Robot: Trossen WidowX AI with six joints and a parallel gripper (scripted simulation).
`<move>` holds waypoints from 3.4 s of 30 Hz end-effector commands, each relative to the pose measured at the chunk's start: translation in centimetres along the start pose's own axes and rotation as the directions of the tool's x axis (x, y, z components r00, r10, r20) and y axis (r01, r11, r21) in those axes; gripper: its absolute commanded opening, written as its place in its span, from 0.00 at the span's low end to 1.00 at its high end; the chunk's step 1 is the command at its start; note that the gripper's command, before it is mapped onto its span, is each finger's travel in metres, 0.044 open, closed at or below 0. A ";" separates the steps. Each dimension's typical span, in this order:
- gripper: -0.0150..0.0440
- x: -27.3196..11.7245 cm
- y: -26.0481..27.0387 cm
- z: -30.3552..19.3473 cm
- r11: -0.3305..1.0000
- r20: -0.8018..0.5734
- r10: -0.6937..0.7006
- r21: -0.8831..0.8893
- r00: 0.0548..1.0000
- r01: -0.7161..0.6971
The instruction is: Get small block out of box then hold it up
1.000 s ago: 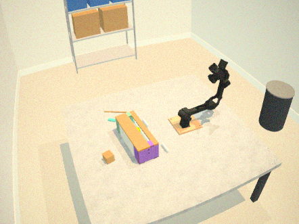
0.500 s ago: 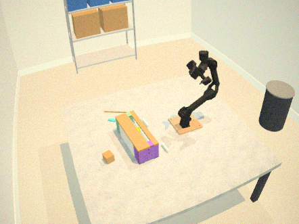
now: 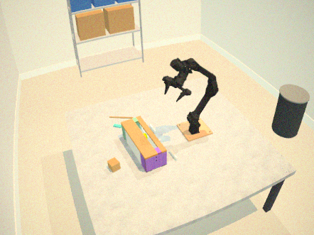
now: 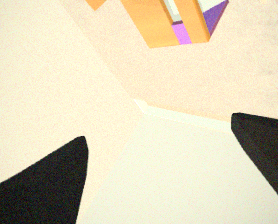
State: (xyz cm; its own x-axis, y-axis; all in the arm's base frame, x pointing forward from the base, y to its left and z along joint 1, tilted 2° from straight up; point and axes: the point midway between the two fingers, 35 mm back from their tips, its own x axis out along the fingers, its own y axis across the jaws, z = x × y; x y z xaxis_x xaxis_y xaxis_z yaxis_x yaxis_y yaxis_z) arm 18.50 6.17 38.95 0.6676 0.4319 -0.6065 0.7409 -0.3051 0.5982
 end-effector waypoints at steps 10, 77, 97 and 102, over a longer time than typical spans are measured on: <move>0.93 10.5 2.8 10.6 0.929 0.249 -0.349 -0.037 0.903 0.369; 0.93 21.2 -2.7 24.8 0.700 0.255 -0.683 -0.038 0.684 0.713; 0.93 22.8 -4.5 21.5 0.699 0.250 -0.685 -0.037 0.684 0.714; 0.93 23.2 -4.9 20.6 0.699 0.249 -0.685 -0.037 0.684 0.714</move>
State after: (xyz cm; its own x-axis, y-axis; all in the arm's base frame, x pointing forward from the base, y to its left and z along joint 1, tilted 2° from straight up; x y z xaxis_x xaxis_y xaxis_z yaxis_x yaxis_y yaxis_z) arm 32.12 -0.78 11.34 -0.0270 0.2872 -0.9575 0.9915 0.1299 0.0110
